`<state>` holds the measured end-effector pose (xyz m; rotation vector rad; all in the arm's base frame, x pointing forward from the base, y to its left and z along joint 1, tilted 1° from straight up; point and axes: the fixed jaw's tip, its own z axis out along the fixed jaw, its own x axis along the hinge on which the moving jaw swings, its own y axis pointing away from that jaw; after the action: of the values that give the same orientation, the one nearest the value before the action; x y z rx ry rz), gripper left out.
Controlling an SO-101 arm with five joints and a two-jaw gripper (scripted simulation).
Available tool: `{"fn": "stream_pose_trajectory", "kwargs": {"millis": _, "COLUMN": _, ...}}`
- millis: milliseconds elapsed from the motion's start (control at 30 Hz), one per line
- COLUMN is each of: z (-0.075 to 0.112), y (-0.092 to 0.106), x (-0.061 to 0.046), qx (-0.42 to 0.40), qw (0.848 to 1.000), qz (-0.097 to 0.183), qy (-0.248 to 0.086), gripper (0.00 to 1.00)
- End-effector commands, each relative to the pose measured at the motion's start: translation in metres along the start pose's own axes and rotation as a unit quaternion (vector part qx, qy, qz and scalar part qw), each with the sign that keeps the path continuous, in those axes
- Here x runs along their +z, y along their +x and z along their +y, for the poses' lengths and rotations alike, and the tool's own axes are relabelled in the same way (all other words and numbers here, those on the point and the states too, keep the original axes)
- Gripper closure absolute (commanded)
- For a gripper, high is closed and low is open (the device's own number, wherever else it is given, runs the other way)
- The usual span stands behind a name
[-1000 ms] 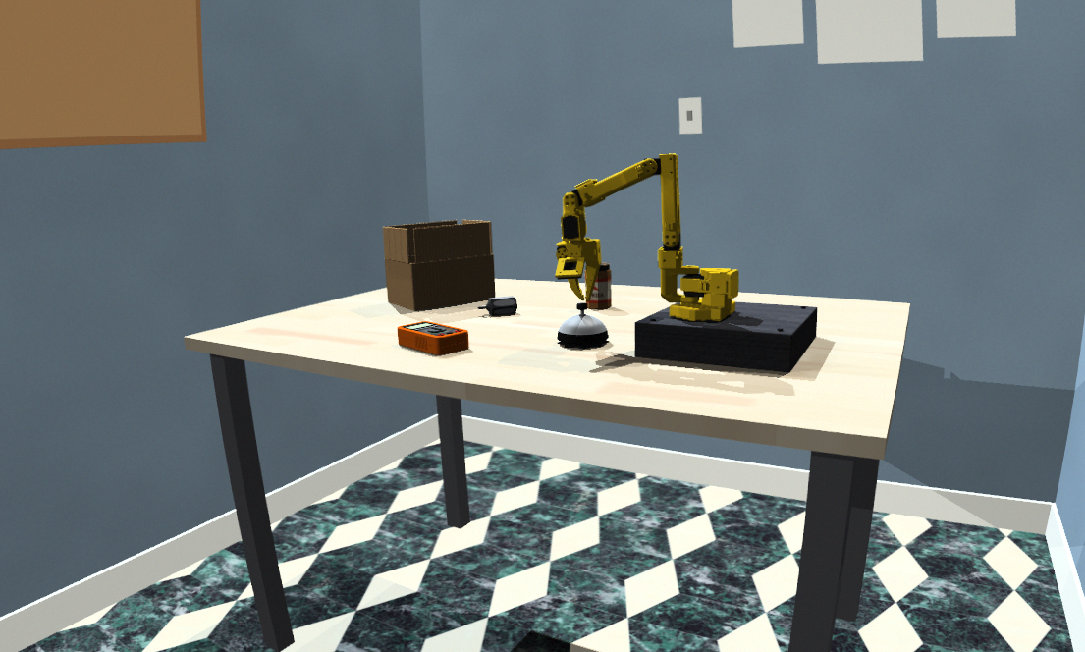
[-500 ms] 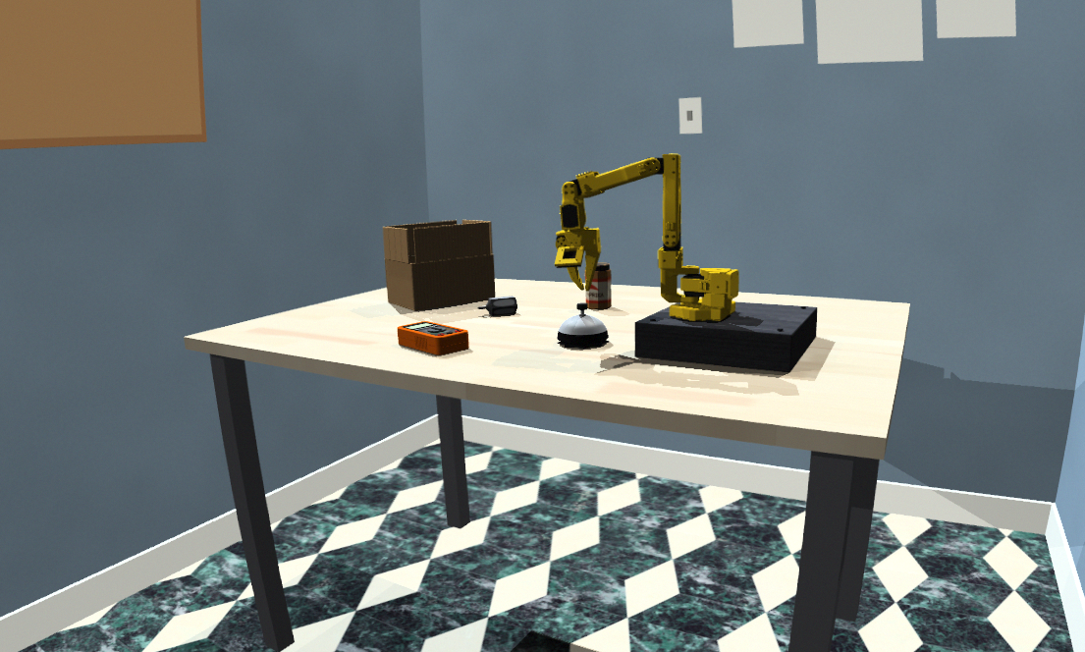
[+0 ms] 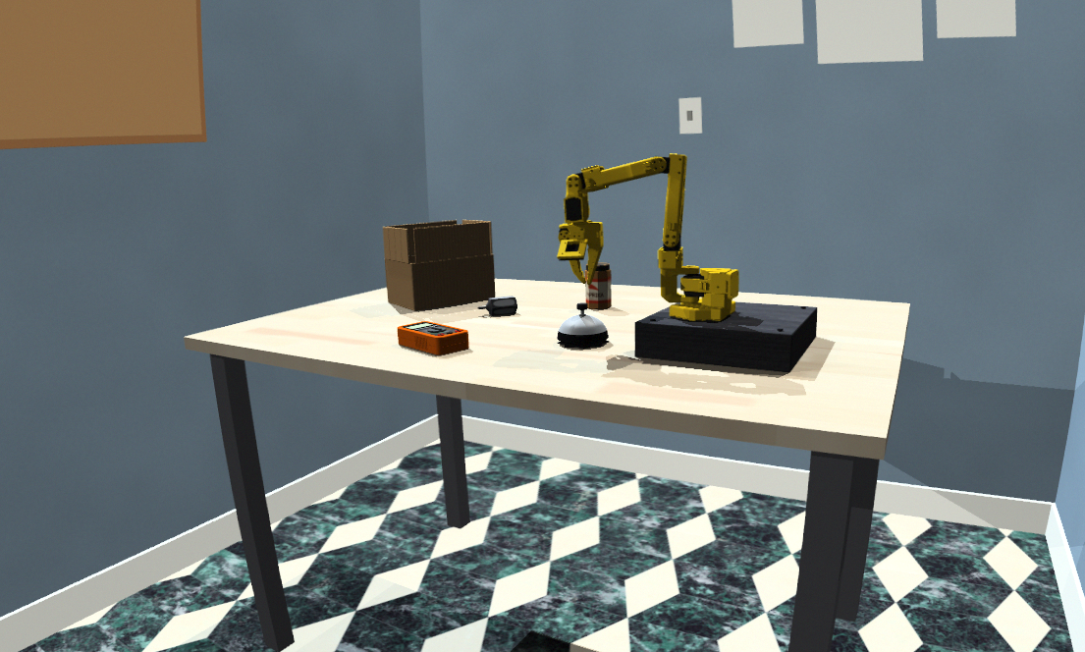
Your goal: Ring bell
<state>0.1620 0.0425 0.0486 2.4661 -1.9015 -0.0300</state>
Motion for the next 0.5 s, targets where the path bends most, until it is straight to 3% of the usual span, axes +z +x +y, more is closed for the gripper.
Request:
{"fn": "stream_pose_trajectory", "kwargs": {"millis": 0, "z": 0.009, "y": -0.001, "x": -0.004, "qx": -0.005, "qw": 1.0, "qz": -0.001, "qy": -0.004, "gripper": 1.0}}
{"fn": "stream_pose_trajectory", "kwargs": {"millis": 467, "z": 0.024, "y": -0.001, "x": -0.013, "qx": -0.005, "qw": 1.0, "qz": -0.001, "qy": -0.004, "gripper": 1.0}}
